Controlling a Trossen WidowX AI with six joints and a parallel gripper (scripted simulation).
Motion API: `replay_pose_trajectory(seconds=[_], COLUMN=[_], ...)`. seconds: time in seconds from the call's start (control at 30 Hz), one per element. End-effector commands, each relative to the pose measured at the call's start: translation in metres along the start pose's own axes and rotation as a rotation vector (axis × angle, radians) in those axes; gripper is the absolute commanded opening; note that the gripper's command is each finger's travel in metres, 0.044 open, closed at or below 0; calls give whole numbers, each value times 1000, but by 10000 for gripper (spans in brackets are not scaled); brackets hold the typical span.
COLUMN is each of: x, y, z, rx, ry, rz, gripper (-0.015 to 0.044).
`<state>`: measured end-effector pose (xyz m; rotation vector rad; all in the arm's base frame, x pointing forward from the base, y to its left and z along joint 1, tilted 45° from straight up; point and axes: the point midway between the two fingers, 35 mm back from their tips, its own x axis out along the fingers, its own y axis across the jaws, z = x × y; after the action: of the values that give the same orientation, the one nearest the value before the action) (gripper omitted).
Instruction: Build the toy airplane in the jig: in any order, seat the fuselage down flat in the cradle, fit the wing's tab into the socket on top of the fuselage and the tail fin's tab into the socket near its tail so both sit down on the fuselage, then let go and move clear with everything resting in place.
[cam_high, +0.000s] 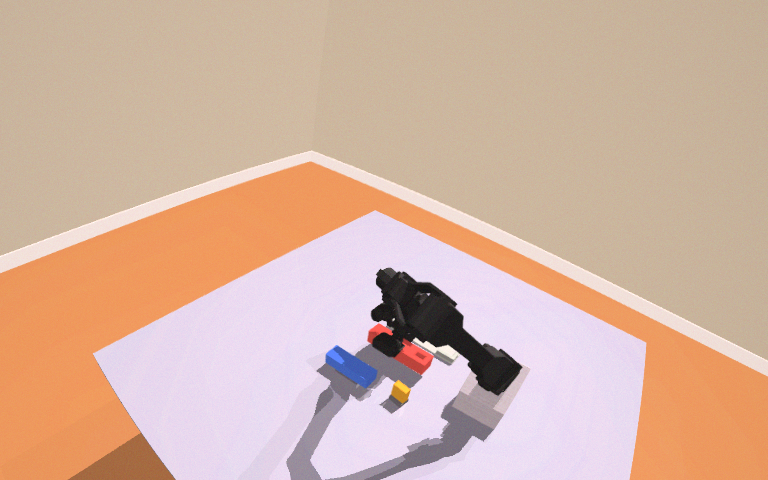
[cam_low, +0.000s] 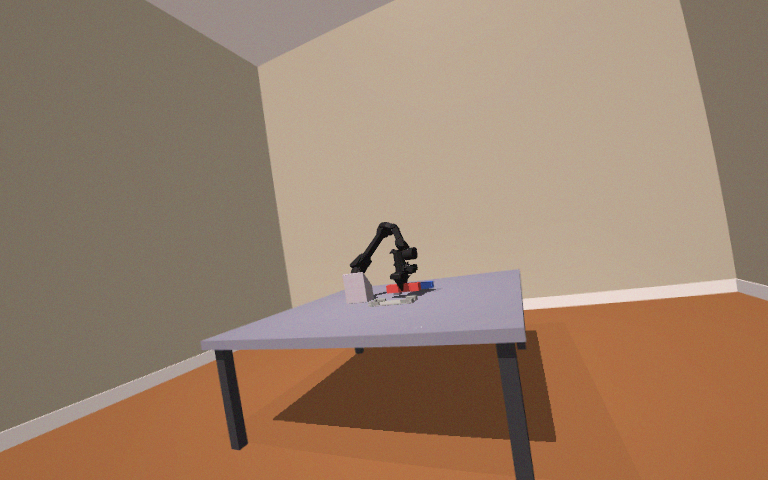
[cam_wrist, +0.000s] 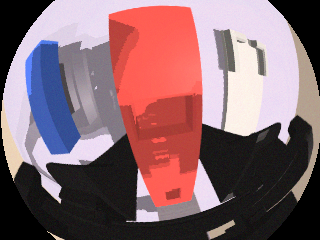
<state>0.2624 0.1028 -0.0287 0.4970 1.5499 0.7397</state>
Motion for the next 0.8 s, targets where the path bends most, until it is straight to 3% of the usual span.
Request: replay_pose_trajectory(seconds=[0.0, 0.77], x=[-13, -85], y=[0, 2], z=[3, -2], rx=[-12, -12], ry=[-9, -7], rz=[-8, -5], gripper=[0, 0])
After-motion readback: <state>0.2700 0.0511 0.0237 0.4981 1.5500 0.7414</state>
